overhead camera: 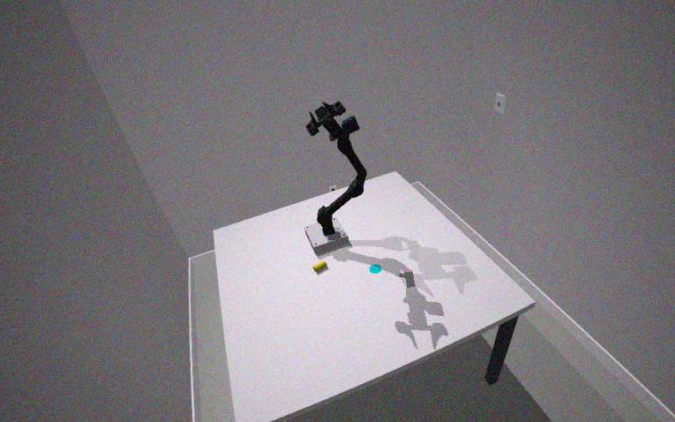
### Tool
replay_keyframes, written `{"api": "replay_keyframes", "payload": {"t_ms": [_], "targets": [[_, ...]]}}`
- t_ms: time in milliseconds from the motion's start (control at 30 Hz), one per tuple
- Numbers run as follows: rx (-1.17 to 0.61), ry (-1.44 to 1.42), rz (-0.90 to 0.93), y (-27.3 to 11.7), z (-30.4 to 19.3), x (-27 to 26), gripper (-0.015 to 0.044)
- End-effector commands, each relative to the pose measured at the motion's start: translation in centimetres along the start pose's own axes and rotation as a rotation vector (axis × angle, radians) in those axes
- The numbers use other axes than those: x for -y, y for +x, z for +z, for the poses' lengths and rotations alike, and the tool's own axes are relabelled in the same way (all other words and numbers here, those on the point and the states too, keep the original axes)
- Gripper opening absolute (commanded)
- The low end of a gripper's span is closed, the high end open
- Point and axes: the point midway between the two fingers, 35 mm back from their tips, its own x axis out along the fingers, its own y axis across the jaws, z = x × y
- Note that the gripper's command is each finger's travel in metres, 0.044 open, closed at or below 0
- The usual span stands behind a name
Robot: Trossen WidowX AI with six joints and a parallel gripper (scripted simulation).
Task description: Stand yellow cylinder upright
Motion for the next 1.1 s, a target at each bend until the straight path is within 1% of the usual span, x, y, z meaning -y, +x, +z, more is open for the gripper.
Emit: {"api": "replay_keyframes", "payload": {"t_ms": [0, 267, 533, 800, 1067], "targets": [[0.013, 0.036, -0.062, 0.6, 1.3, 2.8, 0.0309], [0.013, 0.102, -0.188, 1.4, 2.8, 8.3, 0.0309], [-0.006, 0.159, -0.320, 1.9, 3.1, 14.1, 0.0309], [-0.047, 0.205, -0.457, 1.9, 2.2, 19.7, 0.0309], [-0.110, 0.240, -0.596, 1.4, 0.4, 25.2, 0.0309]]}}
